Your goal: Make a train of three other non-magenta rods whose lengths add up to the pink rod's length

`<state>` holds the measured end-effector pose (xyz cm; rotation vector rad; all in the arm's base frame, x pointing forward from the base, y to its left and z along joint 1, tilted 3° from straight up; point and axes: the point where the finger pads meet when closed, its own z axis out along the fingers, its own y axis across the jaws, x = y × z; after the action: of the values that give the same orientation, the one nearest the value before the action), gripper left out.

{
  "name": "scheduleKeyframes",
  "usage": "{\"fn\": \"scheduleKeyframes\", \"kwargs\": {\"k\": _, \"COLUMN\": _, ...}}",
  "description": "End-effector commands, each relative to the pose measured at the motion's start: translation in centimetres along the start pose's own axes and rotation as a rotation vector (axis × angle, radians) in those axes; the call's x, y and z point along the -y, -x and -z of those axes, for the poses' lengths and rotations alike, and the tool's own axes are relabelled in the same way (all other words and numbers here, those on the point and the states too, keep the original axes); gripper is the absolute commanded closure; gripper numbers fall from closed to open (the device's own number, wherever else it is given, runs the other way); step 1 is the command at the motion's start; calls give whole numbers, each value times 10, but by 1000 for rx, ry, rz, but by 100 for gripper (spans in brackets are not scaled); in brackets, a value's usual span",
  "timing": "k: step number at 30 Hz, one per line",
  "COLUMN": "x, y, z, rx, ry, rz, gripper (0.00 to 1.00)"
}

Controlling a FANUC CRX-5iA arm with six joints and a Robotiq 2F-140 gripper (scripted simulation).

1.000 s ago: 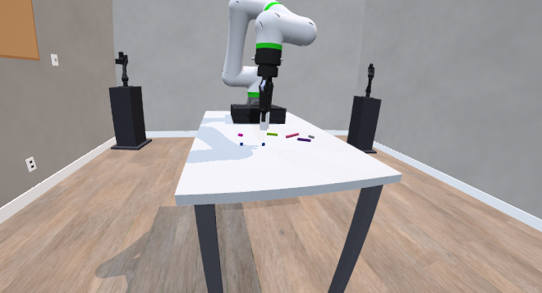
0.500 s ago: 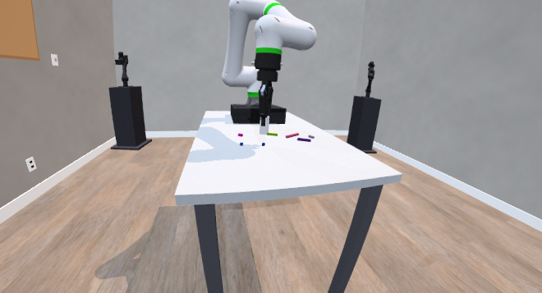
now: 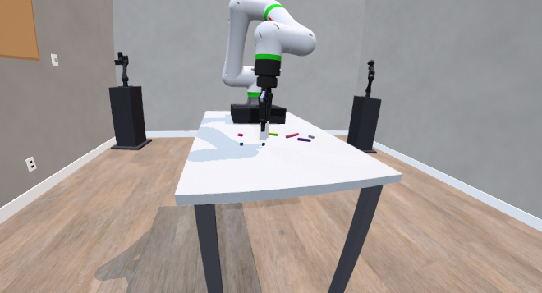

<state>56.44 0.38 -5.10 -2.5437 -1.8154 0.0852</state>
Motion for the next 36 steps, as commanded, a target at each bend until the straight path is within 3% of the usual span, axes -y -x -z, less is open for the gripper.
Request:
{"fn": "scheduleKeyframes", "kwargs": {"k": 1, "x": 0, "y": 0, "z": -1, "rx": 0, "ry": 0, "rz": 0, "gripper": 85}}
{"fn": "scheduleKeyframes", "kwargs": {"k": 36, "x": 0, "y": 0, "z": -10, "rx": 0, "ry": 0, "rz": 0, "gripper": 85}}
